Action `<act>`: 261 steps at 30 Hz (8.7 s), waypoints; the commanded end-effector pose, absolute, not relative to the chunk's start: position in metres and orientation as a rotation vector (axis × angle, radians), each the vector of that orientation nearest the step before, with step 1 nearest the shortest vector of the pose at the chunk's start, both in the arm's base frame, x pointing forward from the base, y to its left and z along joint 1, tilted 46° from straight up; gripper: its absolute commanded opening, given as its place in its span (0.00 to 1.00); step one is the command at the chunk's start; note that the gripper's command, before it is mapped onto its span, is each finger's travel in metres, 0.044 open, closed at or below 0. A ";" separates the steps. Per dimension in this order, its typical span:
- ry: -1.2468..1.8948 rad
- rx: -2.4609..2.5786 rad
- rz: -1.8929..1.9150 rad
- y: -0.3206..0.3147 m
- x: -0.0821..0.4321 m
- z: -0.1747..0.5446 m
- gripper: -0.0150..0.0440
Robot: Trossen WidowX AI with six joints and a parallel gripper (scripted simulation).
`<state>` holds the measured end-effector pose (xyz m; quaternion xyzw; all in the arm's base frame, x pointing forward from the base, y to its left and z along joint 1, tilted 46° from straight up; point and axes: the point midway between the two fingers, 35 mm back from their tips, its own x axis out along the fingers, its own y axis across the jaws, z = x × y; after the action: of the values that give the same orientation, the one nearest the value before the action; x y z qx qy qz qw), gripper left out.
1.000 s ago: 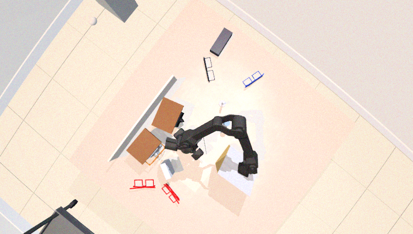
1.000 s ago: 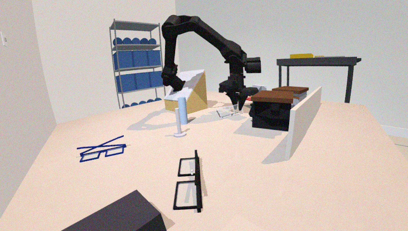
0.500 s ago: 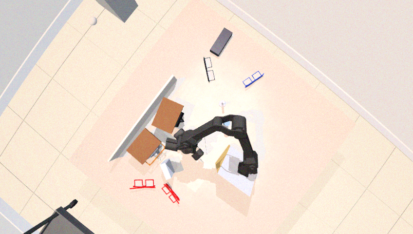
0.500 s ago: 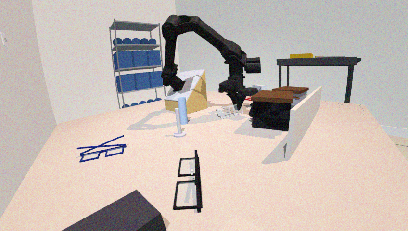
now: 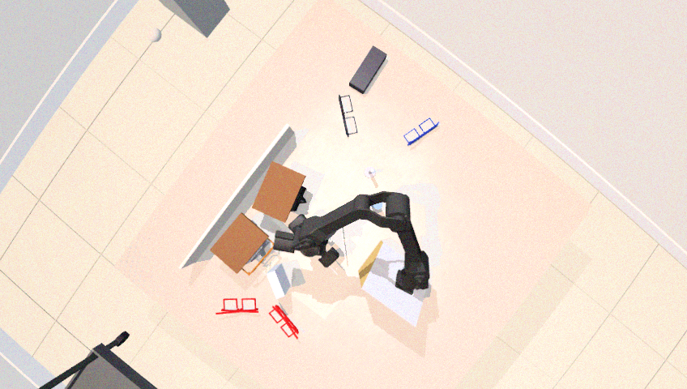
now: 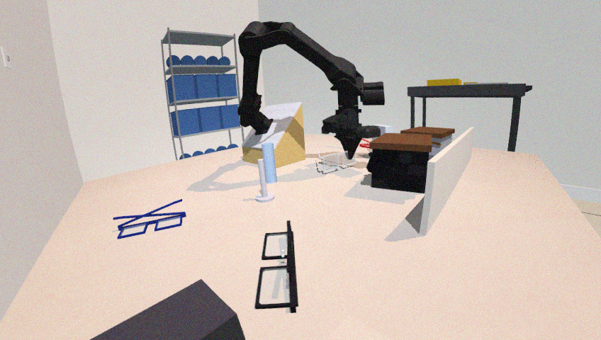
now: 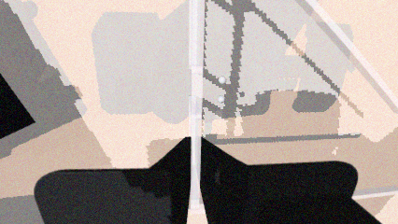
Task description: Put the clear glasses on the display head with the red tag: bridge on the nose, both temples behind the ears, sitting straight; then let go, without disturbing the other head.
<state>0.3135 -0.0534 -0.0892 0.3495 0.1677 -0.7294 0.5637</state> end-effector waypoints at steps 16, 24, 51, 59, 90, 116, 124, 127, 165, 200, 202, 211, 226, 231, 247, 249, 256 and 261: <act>0.387 0.837 -1.712 0.014 0.331 -0.026 0.25; 0.337 0.912 -1.734 -0.014 0.350 0.003 0.25; -0.051 1.188 -1.832 -0.187 0.348 0.176 0.25; -0.078 1.197 -1.837 -0.198 0.343 0.184 0.25; -0.081 1.196 -1.836 -0.239 0.346 0.144 0.25; -0.081 1.196 -1.836 -0.239 0.358 0.142 0.25; -0.081 1.197 -1.836 -0.239 0.362 0.141 0.25; -0.081 1.197 -1.836 -0.238 0.363 0.140 0.25; -0.081 1.198 -1.836 -0.234 0.383 0.132 0.25; -0.080 1.199 -1.836 -0.224 0.379 0.151 0.25; -0.079 1.199 -1.836 -0.215 0.379 0.160 0.25; -0.063 1.191 -1.834 -0.197 0.378 0.181 0.25; 0.354 0.980 -1.714 -0.203 0.352 0.198 0.25; 0.489 0.900 -1.648 -0.204 0.343 0.204 0.25; 0.858 0.624 -1.374 -0.206 0.313 0.220 0.25; 0.897 0.587 -1.335 -0.206 0.309 0.222 0.25; 1.020 0.455 -1.189 -0.205 0.296 0.228 0.25; 1.094 0.356 -1.080 -0.204 0.287 0.233 0.25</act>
<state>0.2926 -0.2053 0.2304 0.1839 0.4716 -0.5134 0.6930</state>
